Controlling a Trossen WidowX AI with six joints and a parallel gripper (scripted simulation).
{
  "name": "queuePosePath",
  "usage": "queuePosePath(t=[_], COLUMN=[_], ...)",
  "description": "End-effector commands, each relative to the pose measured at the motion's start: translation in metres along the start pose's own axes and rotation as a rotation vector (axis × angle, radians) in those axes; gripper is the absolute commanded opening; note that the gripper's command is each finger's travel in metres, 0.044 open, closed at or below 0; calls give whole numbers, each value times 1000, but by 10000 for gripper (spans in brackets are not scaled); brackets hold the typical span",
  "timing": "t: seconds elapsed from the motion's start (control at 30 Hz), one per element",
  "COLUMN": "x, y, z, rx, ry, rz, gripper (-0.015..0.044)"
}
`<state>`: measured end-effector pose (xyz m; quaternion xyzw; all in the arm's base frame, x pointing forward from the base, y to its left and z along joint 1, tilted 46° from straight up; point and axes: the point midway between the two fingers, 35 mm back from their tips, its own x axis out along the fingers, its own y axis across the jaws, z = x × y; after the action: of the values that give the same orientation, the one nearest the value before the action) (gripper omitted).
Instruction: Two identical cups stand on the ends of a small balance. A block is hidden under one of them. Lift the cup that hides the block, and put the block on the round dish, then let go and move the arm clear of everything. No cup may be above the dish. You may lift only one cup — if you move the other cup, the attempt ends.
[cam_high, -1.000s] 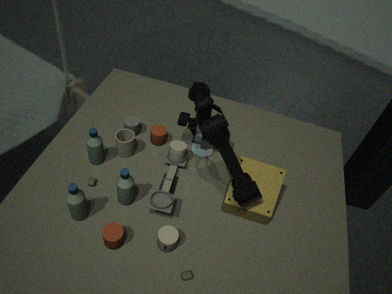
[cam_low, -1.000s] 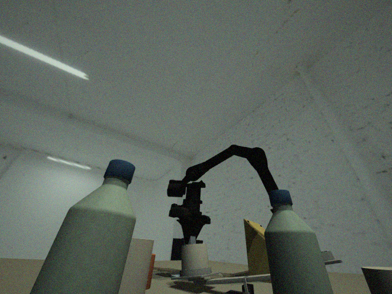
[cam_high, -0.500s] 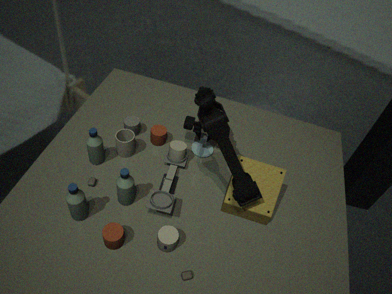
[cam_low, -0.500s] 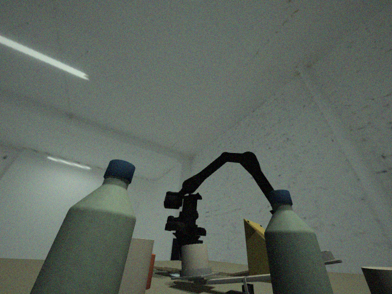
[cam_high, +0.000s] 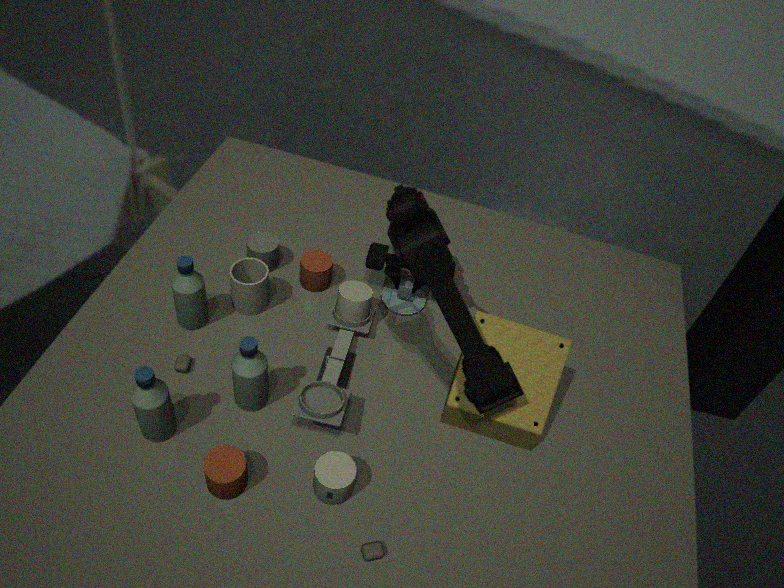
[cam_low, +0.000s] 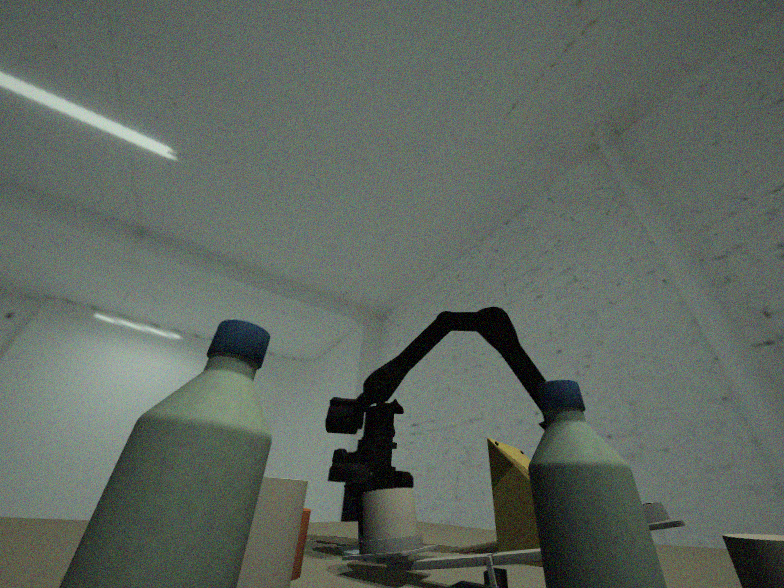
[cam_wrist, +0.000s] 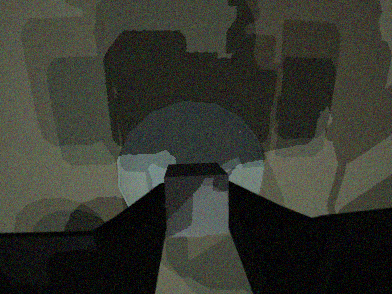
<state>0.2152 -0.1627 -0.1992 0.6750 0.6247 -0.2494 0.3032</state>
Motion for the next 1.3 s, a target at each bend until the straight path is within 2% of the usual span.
queuePosePath(t=[0.0,0.17,0.67,0.73,0.83,1.0,1.13,1.27], x=[8,14,9,-3,-46,-51,-92,-94], y=[0,0,-1,0,-1,-1,-2,-2], z=[-2,-2,-1,0,-1,-1,-1,-1], rx=[5,4,2,3,5,6,9,10], ry=[7,7,4,3,4,4,-3,-3], rz=[0,0,-2,-2,-1,-1,8,8], gripper=[0,0,394,440,440,440,440,440])
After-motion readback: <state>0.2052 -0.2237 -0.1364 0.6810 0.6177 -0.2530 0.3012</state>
